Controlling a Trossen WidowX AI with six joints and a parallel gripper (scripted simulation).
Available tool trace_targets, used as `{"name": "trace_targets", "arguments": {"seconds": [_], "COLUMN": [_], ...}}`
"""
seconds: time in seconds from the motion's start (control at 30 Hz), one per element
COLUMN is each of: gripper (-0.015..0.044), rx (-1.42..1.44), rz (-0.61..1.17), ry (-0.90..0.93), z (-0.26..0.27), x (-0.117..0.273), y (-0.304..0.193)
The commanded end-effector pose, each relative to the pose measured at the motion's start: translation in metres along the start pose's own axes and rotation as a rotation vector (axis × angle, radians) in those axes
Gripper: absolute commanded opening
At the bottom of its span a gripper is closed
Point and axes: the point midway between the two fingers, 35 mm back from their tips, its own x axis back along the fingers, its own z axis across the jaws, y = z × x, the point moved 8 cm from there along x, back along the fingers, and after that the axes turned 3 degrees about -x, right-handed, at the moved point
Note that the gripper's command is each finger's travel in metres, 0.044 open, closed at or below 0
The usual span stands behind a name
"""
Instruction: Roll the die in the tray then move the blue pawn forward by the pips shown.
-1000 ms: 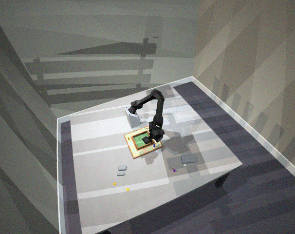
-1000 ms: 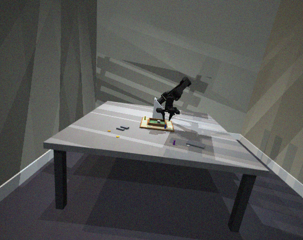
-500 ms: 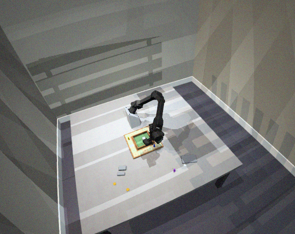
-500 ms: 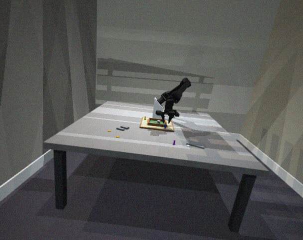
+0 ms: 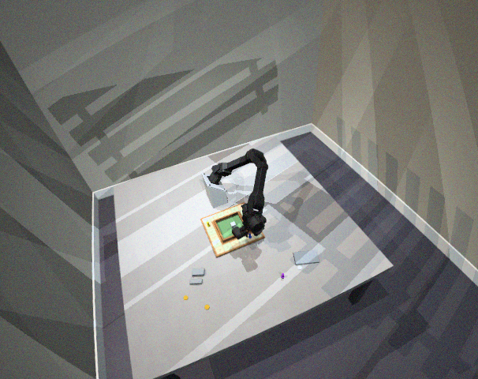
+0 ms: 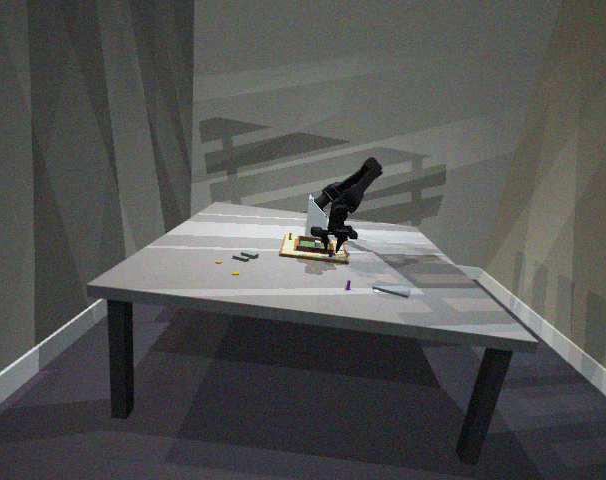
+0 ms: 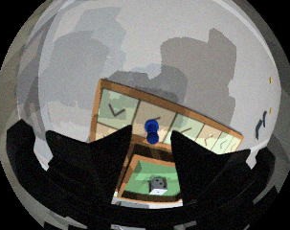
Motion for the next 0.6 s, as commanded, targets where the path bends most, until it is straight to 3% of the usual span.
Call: {"name": "trace_targets", "arguments": {"seconds": [0.0,0.13,0.3,0.57], "gripper": [0.02,0.02,0.0069,0.0015], "rx": [-0.007,-0.007,-0.007,-0.007], "rz": [0.001,0.001,0.001,0.001], "ry": [0.004,0.004,0.004,0.004], "z": [-0.0008,-0.0007,-0.0007,-0.0007], "x": [-0.0067,-0.0107,-0.0107,-0.0107], "y": [-0.0011,-0.0014,-0.0014,-0.0014]}}
